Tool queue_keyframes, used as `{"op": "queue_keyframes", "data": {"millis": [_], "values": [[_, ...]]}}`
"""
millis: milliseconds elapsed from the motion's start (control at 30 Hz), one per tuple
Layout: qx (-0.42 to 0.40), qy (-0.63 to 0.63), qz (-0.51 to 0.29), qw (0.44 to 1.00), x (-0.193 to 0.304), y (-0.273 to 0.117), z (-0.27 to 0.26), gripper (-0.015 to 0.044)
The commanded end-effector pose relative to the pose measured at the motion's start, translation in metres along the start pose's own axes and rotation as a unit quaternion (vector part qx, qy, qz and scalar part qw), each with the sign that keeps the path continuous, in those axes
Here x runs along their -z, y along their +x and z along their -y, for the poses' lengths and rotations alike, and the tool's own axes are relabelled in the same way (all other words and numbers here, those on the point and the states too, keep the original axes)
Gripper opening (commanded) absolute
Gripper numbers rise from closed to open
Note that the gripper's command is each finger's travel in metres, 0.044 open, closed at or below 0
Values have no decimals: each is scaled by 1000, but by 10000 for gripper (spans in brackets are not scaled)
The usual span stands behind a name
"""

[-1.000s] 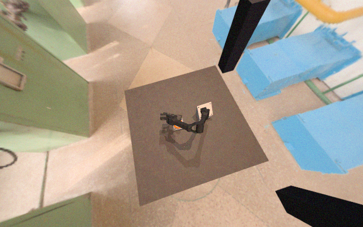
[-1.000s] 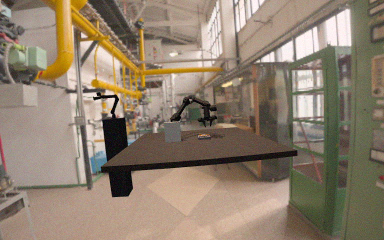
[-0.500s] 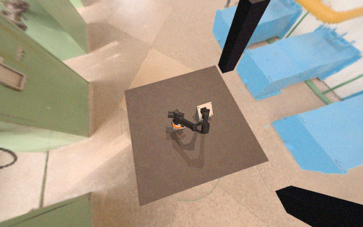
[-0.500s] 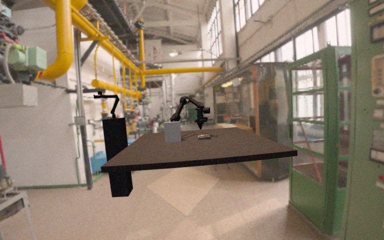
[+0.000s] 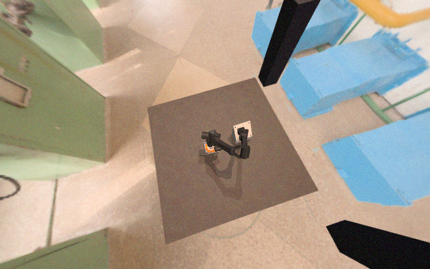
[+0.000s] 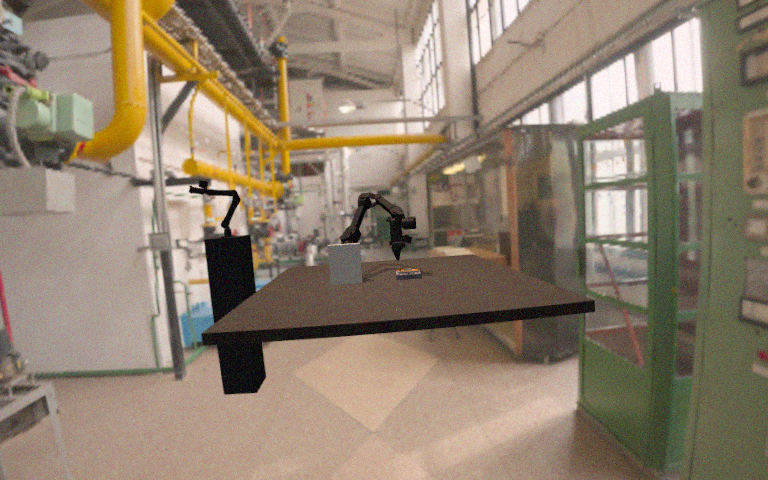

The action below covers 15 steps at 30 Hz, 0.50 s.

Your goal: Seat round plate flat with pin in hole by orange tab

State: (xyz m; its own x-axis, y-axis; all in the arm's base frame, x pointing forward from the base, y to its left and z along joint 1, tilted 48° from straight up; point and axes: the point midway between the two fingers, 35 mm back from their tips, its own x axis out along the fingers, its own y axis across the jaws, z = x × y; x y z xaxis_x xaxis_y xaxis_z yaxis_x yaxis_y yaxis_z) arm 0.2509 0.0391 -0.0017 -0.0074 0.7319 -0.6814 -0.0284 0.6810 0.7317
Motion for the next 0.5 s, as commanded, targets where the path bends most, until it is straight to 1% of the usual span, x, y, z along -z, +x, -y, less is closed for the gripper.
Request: {"op": "queue_keyframes", "data": {"millis": [0, 200, 467], "values": [[-4, 6, -3, 1000, 2, 17, -1, 0], [-6, 6, -3, 1000, 4, 43, -2, 0], [-6, 6, -3, 1000, 3, 44, 2, 0]]}}
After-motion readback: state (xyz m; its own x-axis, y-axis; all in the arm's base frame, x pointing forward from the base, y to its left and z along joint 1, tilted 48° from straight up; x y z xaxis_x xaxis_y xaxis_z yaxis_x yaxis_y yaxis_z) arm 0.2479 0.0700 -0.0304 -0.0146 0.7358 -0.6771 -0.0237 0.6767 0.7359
